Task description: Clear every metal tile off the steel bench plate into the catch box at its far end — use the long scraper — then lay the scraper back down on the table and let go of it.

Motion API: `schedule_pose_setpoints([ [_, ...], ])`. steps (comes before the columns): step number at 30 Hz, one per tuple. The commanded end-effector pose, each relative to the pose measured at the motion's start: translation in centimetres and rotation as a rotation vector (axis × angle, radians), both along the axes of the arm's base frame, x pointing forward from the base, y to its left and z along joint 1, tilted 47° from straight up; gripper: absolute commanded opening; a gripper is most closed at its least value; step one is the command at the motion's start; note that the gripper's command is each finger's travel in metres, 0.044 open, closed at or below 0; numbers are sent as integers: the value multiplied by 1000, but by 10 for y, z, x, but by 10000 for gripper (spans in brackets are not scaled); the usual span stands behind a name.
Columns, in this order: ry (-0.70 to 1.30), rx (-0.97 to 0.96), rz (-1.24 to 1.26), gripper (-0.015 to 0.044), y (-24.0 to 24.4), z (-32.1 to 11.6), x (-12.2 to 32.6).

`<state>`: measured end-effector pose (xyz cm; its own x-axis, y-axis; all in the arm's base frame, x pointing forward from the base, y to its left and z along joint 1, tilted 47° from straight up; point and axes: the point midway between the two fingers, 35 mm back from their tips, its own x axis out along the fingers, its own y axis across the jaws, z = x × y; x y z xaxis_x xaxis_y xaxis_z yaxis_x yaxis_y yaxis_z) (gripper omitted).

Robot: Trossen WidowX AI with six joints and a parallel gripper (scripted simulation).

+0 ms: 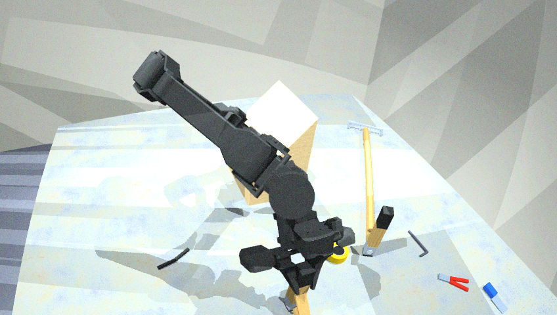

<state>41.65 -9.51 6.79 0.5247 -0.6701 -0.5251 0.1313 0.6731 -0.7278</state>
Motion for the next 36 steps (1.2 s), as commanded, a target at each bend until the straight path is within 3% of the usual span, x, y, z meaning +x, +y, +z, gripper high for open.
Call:
schedule_pose_setpoints([
  [1,-13,2,5,0,4,3,-5],
  [36,-15,2,9,0,11,-2,-61],
])
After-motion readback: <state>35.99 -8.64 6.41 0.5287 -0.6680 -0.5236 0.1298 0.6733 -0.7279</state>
